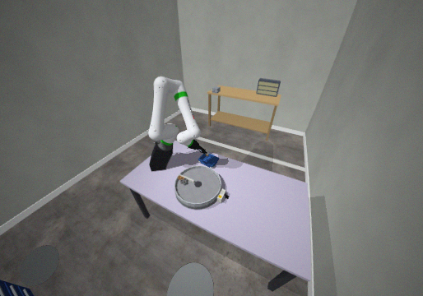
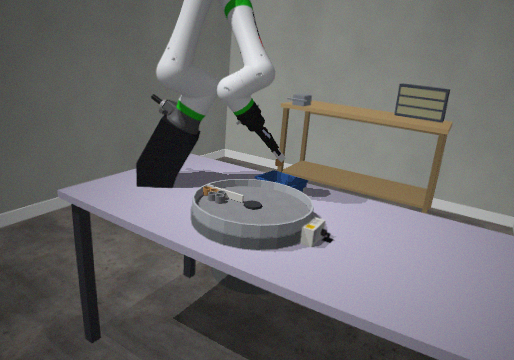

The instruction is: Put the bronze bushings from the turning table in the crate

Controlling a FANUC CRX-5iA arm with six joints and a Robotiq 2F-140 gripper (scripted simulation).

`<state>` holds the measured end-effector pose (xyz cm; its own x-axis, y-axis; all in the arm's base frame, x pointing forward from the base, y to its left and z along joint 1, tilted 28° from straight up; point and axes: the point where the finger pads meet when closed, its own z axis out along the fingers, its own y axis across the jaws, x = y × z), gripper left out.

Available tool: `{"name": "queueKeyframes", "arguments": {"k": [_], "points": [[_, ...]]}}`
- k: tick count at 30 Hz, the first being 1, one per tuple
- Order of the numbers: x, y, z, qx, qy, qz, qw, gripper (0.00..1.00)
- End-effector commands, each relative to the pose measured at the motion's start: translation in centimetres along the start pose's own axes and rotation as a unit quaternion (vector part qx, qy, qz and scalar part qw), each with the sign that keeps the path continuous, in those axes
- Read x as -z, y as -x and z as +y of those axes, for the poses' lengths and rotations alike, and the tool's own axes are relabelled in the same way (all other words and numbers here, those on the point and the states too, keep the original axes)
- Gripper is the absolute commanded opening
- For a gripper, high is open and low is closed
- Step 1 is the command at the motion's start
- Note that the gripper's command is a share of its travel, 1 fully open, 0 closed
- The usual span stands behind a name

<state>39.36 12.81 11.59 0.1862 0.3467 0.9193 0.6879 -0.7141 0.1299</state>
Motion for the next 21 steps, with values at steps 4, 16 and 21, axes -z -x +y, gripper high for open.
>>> {"name": "queueKeyframes", "arguments": {"k": [4,16,21], "points": [[-1.67,-1.44,-0.68,0.014,-0.011,-0.012,1.0,0.0],[-1.94,-1.79,-0.86,0.017,-0.014,-0.012,1.0,0.0],[-1.94,-1.79,-0.86,0.017,-0.014,-0.012,1.0,0.0]]}}
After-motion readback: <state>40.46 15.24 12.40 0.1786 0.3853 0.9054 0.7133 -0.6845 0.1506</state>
